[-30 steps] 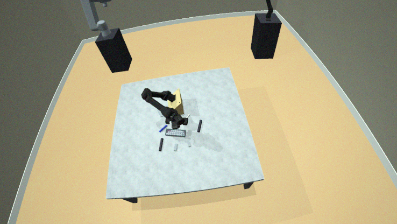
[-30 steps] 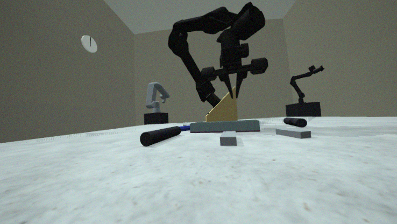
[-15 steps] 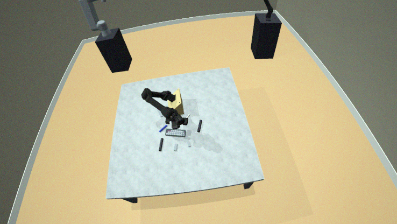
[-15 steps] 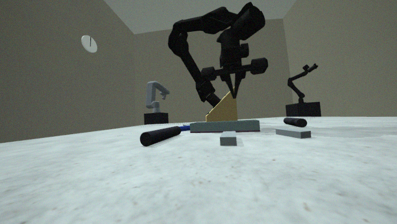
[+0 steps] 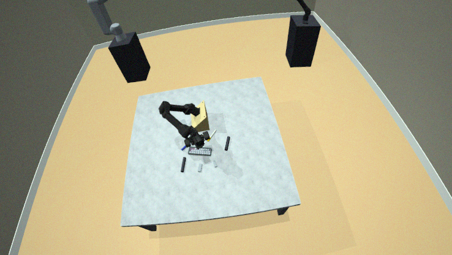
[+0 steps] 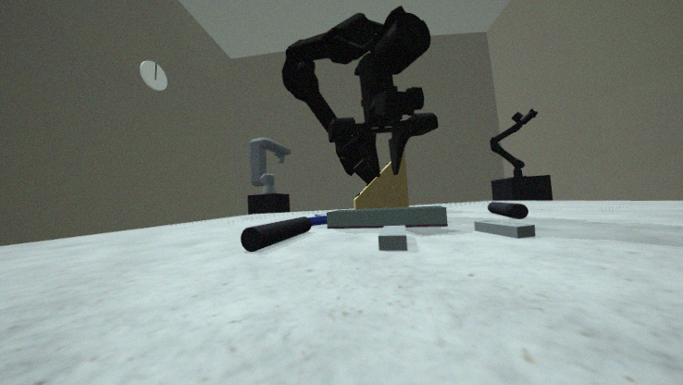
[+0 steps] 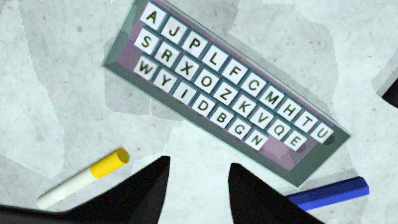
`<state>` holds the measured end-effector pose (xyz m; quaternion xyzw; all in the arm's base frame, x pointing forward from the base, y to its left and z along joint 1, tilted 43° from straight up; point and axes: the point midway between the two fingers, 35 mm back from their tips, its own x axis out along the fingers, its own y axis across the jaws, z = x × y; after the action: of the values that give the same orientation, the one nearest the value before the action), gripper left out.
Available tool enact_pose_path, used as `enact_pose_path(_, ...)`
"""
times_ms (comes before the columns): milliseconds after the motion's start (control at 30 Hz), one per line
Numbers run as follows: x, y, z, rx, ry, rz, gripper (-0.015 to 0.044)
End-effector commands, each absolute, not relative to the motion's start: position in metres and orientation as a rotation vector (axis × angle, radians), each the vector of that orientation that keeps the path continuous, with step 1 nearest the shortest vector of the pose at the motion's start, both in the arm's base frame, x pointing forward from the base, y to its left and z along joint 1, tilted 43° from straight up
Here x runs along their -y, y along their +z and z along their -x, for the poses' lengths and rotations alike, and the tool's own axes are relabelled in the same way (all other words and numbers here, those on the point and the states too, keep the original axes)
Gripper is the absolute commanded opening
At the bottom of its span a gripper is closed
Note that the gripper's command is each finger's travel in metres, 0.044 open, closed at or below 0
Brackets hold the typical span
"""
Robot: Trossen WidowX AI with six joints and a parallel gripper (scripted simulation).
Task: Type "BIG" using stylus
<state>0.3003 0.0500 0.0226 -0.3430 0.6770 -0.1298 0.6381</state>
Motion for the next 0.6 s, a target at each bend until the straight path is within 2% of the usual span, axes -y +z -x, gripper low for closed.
enact_pose_path(0, -0.016, 0.041, -0.298, -1.726, 0.213, 1.093, 0.015)
enact_pose_path(133, 0.003, 0.052, -0.294, -1.756, 0.543, 1.254, 0.015)
enact_pose_path(567, 0.038, 0.072, -0.283, -1.658, 1.165, 1.495, 0.015)
